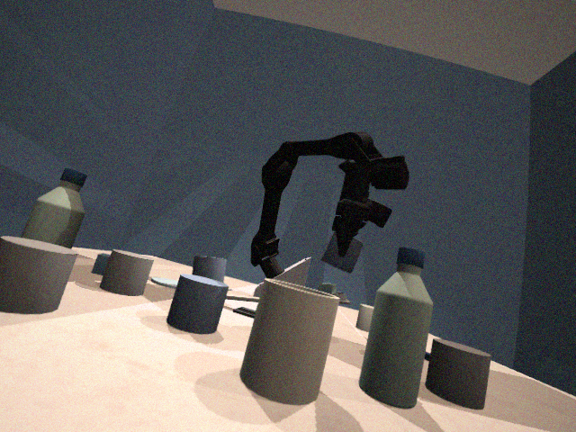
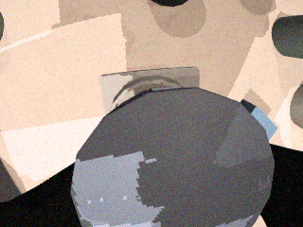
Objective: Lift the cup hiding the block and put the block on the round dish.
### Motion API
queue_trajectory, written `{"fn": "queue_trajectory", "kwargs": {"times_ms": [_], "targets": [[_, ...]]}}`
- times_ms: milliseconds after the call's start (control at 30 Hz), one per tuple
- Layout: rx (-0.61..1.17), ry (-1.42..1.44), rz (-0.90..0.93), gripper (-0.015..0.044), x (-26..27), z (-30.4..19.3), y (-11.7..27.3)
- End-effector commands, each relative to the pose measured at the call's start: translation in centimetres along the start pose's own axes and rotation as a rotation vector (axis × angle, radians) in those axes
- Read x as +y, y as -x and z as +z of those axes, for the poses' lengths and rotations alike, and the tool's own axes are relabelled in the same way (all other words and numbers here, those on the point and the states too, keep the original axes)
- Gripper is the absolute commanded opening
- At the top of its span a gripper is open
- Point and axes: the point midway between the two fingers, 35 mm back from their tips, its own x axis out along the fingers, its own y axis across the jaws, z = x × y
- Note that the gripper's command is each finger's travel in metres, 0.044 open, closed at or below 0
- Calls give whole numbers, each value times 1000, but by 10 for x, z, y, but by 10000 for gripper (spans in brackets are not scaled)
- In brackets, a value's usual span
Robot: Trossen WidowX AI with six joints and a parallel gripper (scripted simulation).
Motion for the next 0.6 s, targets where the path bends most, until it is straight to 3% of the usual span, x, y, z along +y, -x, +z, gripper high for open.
{"fn": "queue_trajectory", "kwargs": {"times_ms": [0,567], "targets": [[-9,-2,-7,0,2,2,9],[0,0,0,0,1,-1,9]]}}
